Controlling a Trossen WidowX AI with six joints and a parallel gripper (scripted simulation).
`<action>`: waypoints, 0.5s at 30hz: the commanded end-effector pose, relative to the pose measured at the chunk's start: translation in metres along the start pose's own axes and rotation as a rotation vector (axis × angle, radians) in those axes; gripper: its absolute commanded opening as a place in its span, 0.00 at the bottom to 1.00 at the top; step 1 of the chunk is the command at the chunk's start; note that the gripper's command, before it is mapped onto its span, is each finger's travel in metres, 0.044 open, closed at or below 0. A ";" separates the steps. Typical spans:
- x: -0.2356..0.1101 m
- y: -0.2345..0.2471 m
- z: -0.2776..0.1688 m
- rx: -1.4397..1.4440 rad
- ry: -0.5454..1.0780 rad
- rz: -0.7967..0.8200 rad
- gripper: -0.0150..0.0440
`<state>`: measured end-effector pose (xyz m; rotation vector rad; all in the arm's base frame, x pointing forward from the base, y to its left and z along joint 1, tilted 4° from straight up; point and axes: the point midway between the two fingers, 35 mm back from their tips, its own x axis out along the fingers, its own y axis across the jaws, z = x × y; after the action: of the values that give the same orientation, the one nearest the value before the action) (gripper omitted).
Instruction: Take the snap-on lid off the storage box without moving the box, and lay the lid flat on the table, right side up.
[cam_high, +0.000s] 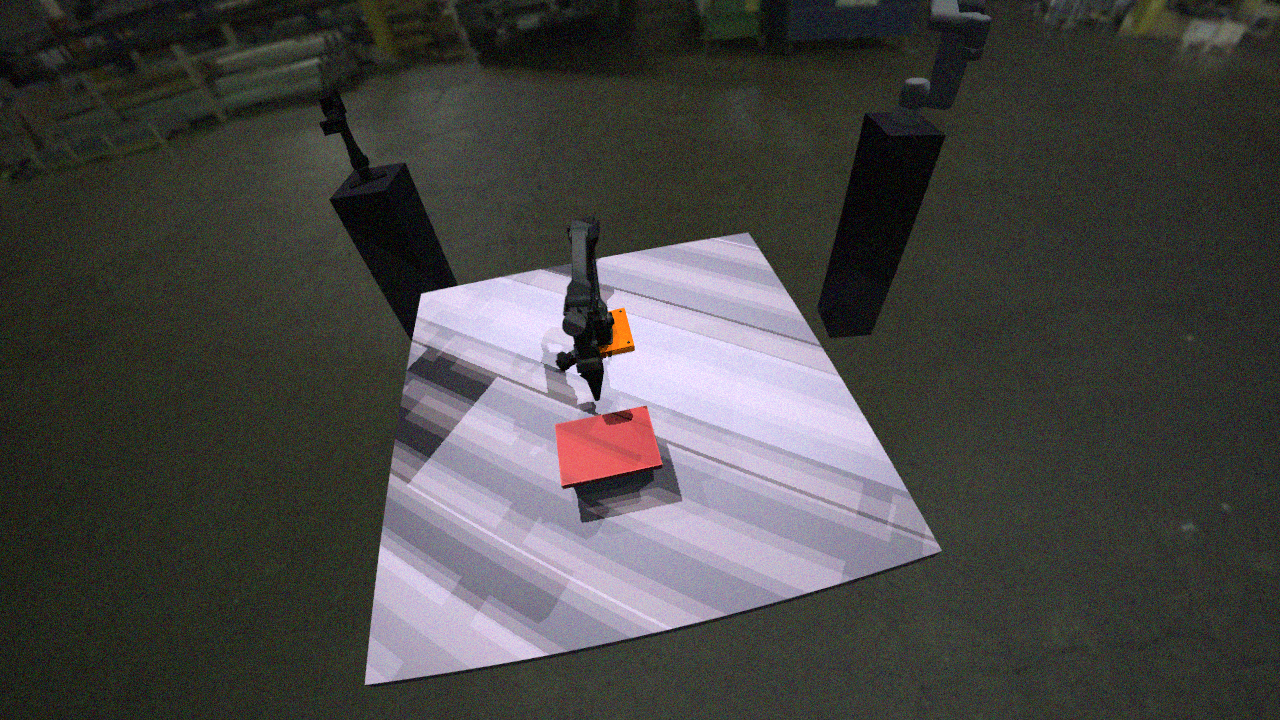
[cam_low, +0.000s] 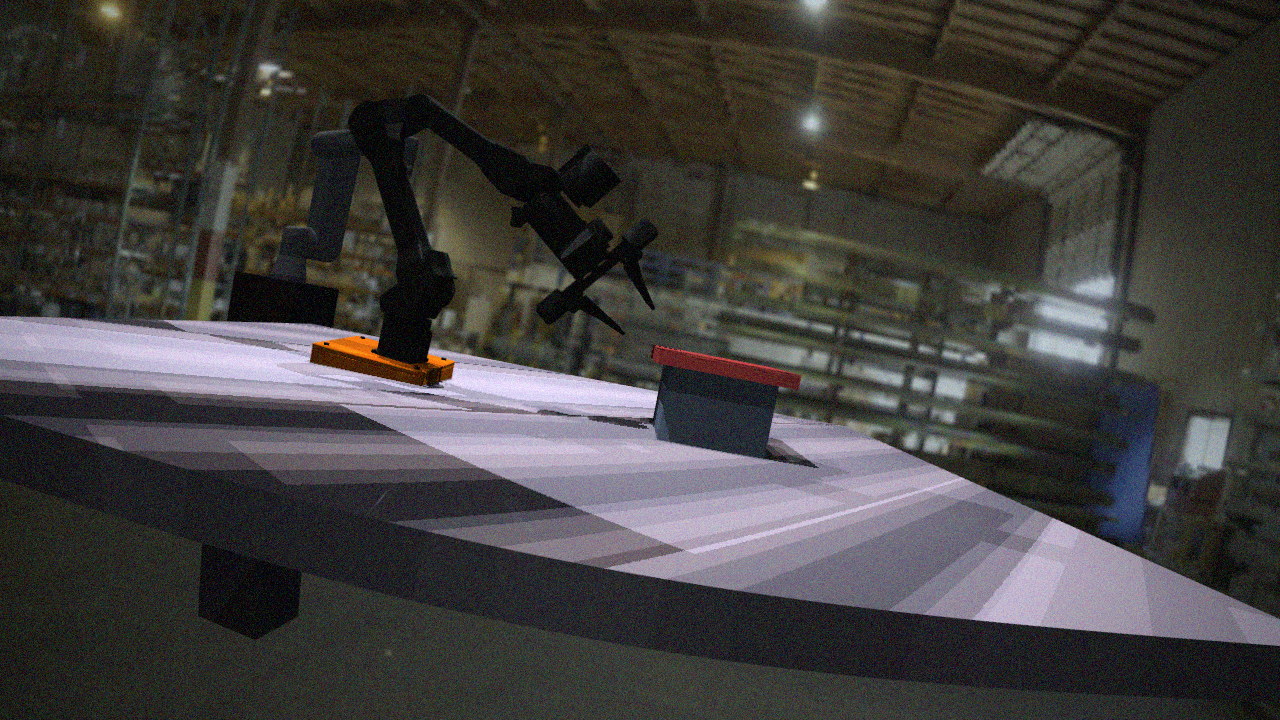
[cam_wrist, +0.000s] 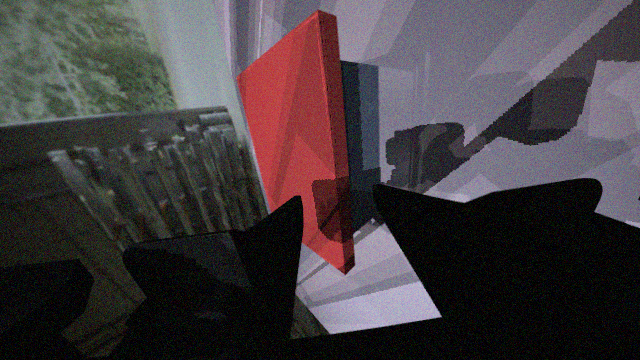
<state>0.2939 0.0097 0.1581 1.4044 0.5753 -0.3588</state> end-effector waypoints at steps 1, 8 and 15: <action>0.009 -0.002 0.000 0.005 -0.002 -0.008 0.65; 0.020 -0.002 0.001 0.005 -0.002 -0.008 0.65; 0.032 -0.002 0.000 0.005 -0.002 -0.007 0.65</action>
<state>0.3141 0.0122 0.1441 1.4031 0.5762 -0.3558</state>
